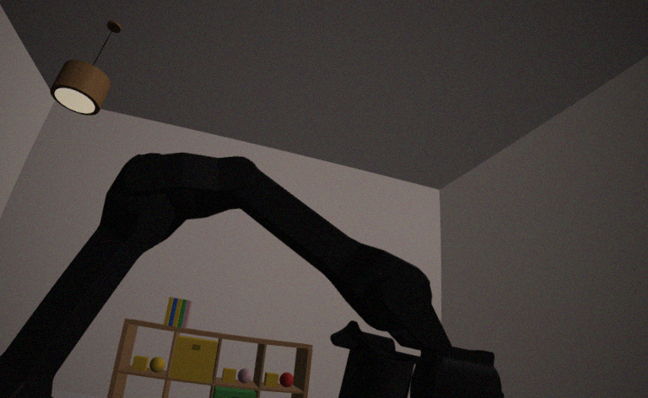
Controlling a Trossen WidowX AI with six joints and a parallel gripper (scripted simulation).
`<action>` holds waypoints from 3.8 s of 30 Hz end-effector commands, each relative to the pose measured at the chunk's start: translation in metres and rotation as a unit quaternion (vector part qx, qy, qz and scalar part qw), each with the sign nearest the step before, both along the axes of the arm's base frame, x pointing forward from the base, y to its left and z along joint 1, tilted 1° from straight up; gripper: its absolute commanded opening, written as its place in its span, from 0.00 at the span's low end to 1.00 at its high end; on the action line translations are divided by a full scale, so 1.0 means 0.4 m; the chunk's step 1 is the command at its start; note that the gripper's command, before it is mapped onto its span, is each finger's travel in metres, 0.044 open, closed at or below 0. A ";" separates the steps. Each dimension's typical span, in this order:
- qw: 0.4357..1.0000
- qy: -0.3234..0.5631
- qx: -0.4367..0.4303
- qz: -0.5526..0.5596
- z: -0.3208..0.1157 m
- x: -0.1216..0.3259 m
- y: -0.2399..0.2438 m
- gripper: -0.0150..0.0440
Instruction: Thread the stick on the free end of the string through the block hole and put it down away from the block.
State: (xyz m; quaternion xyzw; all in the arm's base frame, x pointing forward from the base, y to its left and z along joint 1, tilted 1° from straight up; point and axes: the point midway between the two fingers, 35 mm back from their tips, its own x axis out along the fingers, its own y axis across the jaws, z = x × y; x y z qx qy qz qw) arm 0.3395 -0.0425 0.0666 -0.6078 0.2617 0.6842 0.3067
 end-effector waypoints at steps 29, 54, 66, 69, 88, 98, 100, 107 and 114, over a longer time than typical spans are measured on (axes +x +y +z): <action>0.998 0.036 0.047 0.002 0.075 0.001 -0.066 0.25; 0.974 0.055 0.037 0.215 0.097 0.023 -0.074 0.25; 0.995 0.073 0.012 0.073 0.097 0.024 -0.073 0.25; 0.997 0.078 0.003 0.022 0.097 0.025 -0.073 0.25; 0.948 0.106 -0.053 -0.295 0.097 0.027 -0.072 0.25; 0.881 0.115 -0.081 -0.451 0.097 0.029 -0.072 0.25; 0.865 0.116 -0.086 -0.481 0.097 0.029 -0.072 0.25; 0.799 0.118 -0.104 -0.581 0.097 0.030 -0.071 0.25; 0.721 0.119 -0.119 -0.672 0.097 0.031 -0.071 0.25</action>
